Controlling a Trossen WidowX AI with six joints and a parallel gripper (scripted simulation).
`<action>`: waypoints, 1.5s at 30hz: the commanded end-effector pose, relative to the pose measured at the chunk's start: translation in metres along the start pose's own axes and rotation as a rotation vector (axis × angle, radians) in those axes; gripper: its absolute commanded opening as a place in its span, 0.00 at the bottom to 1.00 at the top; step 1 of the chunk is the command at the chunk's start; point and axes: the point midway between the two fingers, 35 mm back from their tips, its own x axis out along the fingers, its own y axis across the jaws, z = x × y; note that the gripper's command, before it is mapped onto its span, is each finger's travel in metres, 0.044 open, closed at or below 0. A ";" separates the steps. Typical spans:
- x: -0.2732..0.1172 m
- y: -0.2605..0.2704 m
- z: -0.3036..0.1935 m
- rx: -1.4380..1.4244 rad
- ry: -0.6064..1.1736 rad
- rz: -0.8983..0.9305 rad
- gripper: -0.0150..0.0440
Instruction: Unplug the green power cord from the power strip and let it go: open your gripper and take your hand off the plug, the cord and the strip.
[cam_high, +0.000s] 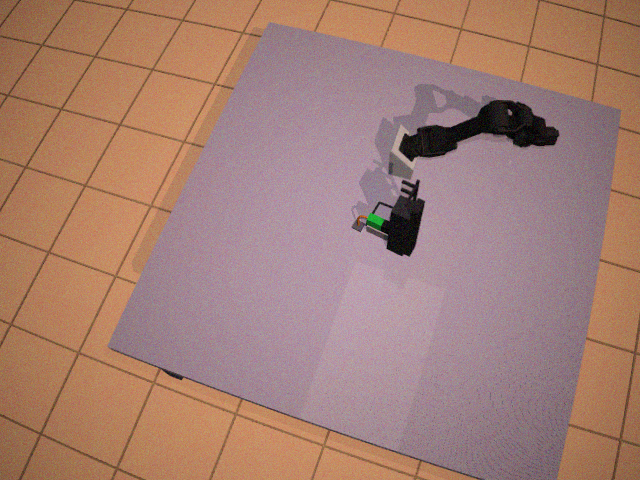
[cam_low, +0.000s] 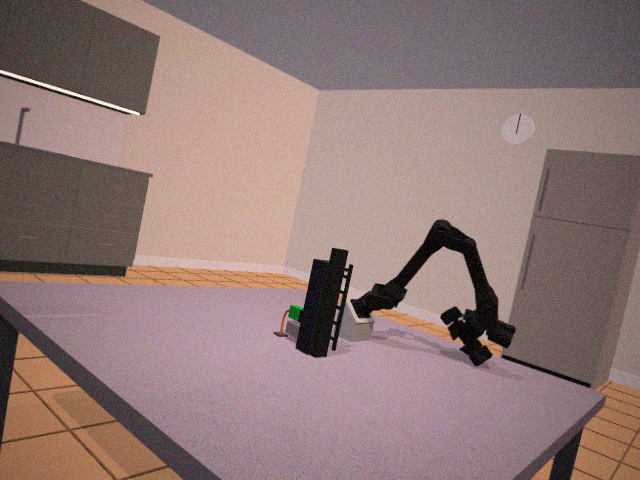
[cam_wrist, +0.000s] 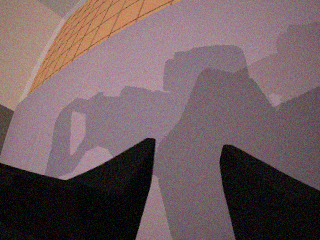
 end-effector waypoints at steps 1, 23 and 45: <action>-0.023 -0.029 -0.004 -0.060 0.012 -0.137 0.53; -0.177 -0.127 -0.053 -0.255 0.293 -0.769 0.53; -0.321 -0.124 -0.207 0.483 0.433 -1.188 0.53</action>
